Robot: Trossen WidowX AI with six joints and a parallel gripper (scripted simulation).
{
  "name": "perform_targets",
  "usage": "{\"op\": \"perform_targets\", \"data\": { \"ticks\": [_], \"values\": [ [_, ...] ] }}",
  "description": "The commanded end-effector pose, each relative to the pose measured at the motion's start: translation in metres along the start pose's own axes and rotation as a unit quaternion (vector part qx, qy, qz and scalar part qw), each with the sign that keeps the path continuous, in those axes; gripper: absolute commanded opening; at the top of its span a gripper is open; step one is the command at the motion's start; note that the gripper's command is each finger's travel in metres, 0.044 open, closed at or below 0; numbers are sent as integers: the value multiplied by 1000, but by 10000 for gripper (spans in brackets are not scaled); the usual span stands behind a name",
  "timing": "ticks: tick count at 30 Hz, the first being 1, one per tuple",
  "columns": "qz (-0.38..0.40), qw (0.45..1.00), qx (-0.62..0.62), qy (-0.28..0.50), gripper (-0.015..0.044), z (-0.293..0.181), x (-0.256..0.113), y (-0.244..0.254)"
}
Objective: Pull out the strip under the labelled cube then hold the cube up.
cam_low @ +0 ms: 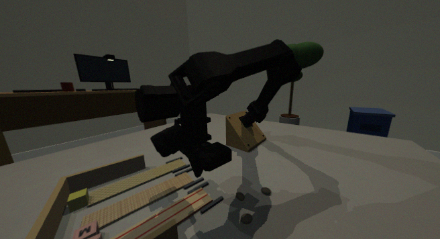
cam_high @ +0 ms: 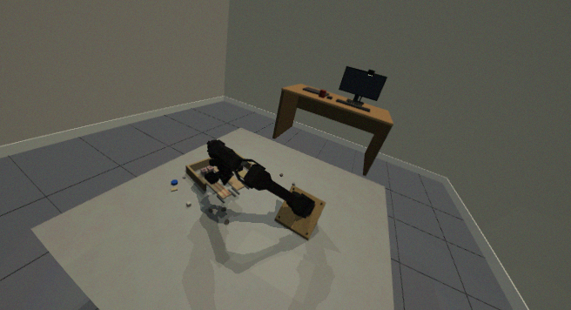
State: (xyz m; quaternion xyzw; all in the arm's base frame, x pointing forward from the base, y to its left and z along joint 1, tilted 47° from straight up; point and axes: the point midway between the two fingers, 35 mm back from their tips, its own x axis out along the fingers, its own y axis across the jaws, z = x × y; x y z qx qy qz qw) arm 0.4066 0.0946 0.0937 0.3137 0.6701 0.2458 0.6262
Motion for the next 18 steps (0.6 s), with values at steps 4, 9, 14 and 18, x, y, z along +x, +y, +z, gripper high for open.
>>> {"op": "perform_targets", "data": {
  "ticks": [4, 9, 14, 18],
  "values": [
    [-2, 1000, 1, -2, 0, 3, 9, 0],
    [-2, 1000, 0, -3, 0, 4, 17, 0],
    [-2, 1000, 0, -3, 0, 4, 25, -1],
    [-2, 1000, 0, -3, 0, 5, 32, -1]
  ]
}}
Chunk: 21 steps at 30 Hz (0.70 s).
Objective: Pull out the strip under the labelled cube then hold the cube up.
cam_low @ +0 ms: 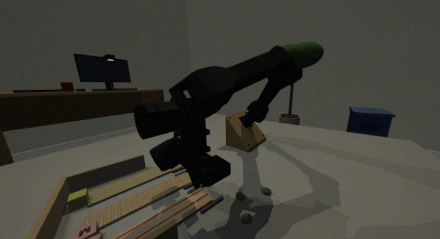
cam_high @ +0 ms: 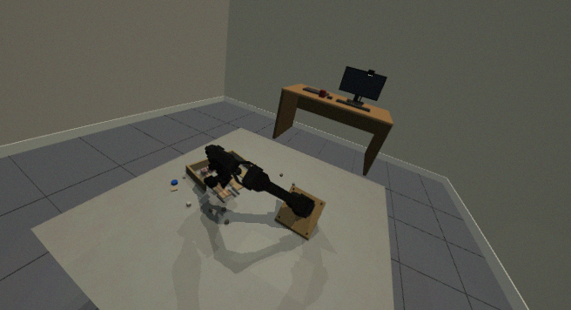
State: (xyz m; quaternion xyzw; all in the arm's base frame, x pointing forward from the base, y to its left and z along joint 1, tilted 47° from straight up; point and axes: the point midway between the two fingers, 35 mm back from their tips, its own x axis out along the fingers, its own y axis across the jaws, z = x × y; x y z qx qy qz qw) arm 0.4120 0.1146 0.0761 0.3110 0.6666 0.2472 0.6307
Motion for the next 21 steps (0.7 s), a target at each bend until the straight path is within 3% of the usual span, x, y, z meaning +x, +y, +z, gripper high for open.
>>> {"op": "perform_targets", "data": {
  "ticks": [1, 21],
  "values": [
    [-1, 1000, 5, 2, 0, -1, 7, -3],
    [1, 1000, 5, 2, 0, -3, 37, -4]
  ]
}}
